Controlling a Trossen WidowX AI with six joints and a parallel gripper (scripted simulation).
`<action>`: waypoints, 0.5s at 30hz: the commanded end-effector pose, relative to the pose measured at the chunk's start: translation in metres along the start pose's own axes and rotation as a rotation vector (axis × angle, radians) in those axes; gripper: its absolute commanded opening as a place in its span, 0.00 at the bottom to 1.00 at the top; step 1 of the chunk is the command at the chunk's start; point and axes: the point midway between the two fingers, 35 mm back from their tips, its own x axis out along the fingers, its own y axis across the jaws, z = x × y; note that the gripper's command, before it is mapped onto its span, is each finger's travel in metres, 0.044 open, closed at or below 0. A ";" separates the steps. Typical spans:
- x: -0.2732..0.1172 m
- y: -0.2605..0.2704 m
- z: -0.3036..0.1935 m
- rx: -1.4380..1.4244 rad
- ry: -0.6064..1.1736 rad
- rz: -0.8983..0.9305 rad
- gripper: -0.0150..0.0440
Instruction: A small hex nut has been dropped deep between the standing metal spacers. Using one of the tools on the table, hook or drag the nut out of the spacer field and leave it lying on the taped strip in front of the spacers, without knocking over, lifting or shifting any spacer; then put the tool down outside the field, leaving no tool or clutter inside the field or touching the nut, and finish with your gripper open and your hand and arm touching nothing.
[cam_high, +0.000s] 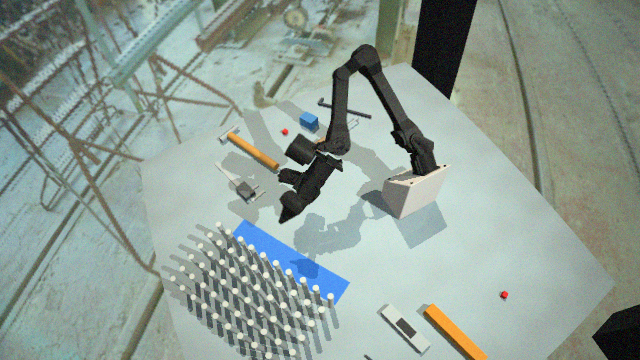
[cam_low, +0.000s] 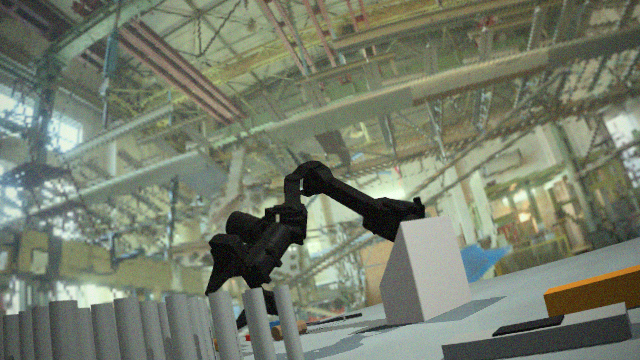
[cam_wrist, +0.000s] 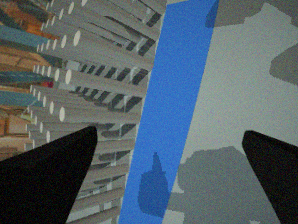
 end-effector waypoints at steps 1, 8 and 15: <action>-0.006 -0.044 0.034 0.352 0.001 -0.160 1.00; -0.046 -0.126 0.080 0.949 -0.089 -0.448 1.00; -0.109 -0.188 0.105 1.419 -0.273 -0.675 1.00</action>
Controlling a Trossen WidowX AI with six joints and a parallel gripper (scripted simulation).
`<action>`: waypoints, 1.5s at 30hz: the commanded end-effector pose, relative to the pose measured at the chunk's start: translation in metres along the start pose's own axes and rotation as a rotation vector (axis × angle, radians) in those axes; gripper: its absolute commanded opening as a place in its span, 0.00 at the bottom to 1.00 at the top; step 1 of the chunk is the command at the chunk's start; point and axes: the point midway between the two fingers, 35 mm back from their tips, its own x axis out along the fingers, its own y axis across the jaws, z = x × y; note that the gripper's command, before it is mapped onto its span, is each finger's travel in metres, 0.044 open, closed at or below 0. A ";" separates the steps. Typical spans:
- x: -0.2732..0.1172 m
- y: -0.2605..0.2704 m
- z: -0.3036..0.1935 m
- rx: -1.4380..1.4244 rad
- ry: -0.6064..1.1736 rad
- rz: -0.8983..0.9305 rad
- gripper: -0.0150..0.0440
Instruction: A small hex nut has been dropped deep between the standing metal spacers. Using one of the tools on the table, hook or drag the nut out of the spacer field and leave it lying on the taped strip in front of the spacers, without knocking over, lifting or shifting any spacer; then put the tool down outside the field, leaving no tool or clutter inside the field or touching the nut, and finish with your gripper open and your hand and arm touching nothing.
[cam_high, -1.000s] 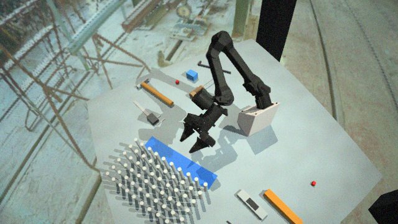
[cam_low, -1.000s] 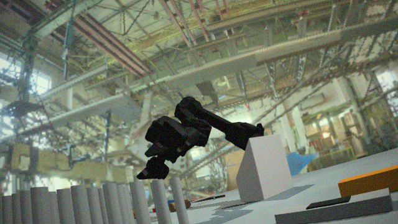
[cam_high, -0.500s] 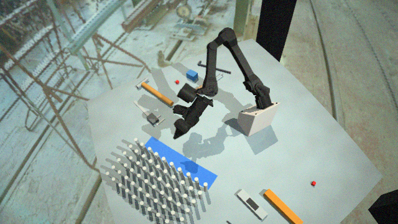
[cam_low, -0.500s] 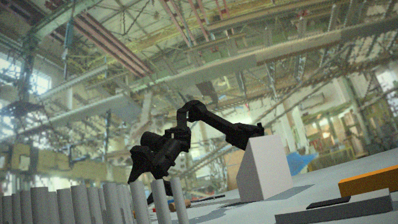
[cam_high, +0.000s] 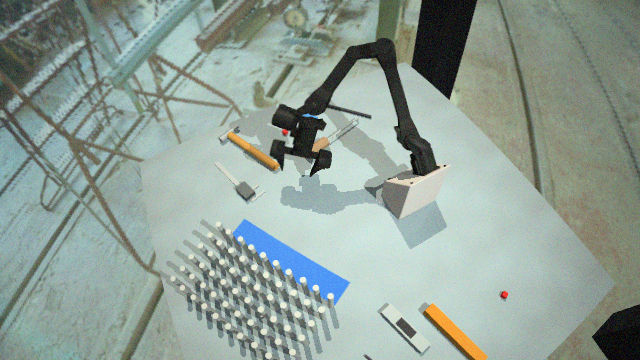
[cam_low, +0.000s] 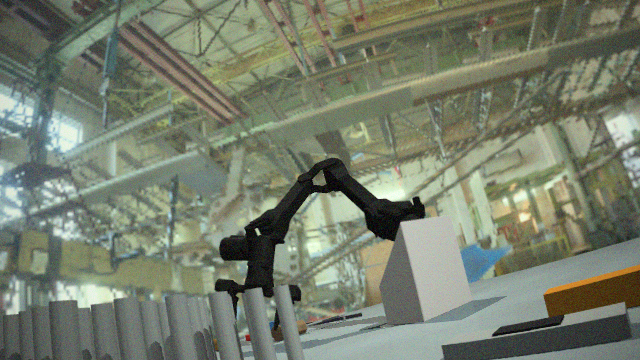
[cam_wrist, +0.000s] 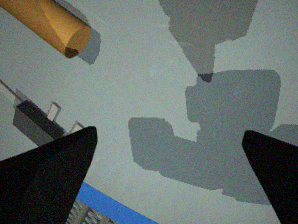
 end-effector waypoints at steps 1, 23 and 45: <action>-0.030 -0.014 0.066 0.397 -0.135 -0.103 1.00; -0.065 -0.033 0.119 0.730 -0.277 -0.173 1.00; -0.059 -0.034 0.120 0.732 -0.275 -0.176 0.73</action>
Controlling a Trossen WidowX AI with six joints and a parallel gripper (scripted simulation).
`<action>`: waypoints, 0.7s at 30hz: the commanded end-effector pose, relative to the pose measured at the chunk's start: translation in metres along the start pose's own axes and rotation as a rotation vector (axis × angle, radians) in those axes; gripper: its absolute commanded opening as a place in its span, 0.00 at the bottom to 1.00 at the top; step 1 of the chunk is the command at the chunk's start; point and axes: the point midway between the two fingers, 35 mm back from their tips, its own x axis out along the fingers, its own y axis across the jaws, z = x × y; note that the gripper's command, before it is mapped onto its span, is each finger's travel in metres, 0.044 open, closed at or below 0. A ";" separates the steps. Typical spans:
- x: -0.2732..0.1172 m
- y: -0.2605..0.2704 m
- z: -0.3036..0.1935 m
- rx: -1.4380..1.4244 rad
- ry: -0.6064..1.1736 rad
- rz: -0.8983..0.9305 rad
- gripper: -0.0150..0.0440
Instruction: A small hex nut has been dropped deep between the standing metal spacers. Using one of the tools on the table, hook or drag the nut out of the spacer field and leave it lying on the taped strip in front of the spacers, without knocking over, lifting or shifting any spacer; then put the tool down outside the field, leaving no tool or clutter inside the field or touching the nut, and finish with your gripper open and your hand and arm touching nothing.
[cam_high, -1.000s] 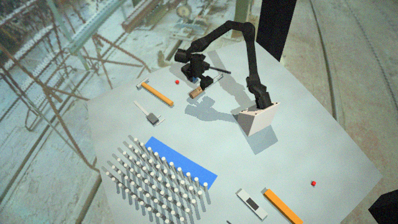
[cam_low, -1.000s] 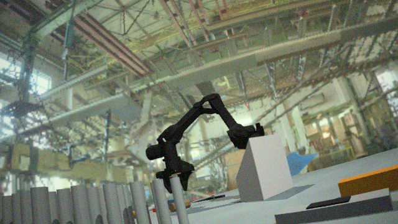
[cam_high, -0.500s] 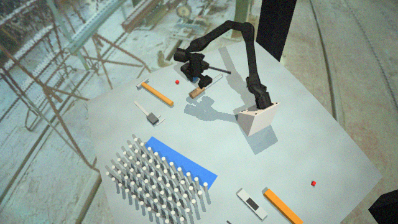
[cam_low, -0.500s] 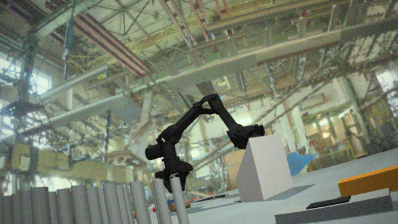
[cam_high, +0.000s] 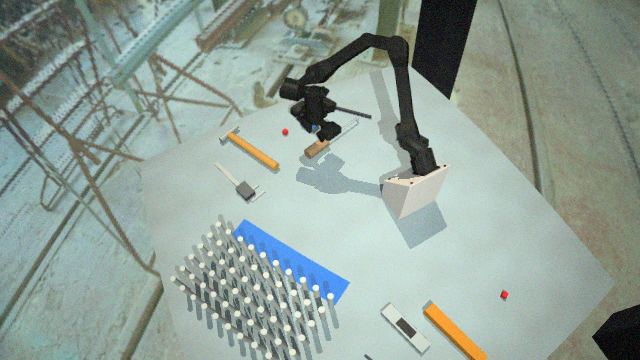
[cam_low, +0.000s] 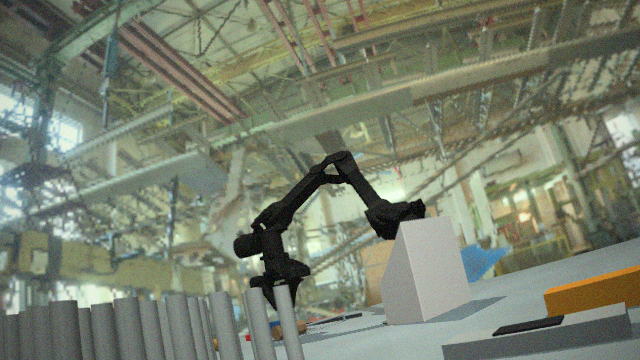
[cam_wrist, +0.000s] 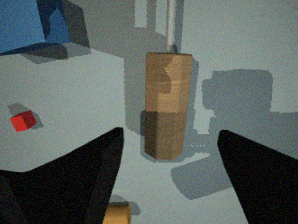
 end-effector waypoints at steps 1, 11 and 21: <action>0.005 -0.001 -0.001 0.002 0.001 -0.005 0.73; 0.021 0.000 -0.002 0.002 0.001 -0.005 0.73; 0.037 0.000 -0.002 0.001 0.000 -0.003 0.73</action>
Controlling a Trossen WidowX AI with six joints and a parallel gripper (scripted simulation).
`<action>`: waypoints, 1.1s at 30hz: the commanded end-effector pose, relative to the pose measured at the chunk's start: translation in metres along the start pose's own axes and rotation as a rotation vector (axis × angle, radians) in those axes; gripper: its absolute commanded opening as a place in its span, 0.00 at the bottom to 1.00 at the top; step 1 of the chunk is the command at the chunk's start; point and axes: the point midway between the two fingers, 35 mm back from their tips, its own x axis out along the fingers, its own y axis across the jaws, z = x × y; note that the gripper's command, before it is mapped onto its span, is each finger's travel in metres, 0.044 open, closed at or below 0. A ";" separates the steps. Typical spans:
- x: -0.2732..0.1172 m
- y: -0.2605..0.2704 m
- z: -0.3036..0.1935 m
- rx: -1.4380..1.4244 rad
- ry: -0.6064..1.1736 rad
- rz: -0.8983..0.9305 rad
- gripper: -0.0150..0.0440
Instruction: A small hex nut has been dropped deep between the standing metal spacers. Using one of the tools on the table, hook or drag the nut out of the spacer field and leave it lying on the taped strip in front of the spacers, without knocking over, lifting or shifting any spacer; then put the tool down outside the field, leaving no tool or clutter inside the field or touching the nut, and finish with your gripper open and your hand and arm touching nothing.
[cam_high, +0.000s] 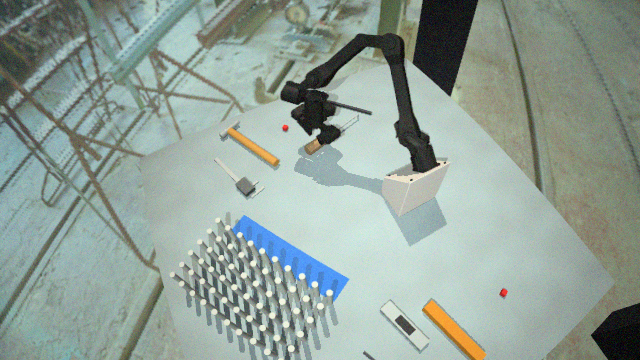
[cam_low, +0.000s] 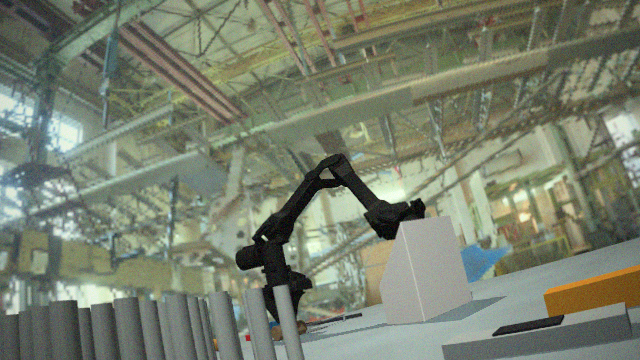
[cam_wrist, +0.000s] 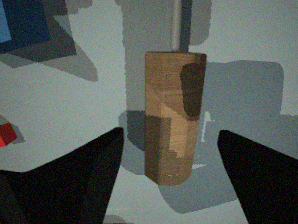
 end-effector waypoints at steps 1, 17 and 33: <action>0.007 -0.001 0.000 -0.008 0.001 -0.003 0.73; 0.032 -0.002 0.001 -0.011 -0.001 0.001 0.73; 0.030 -0.001 0.001 -0.010 -0.001 0.001 0.38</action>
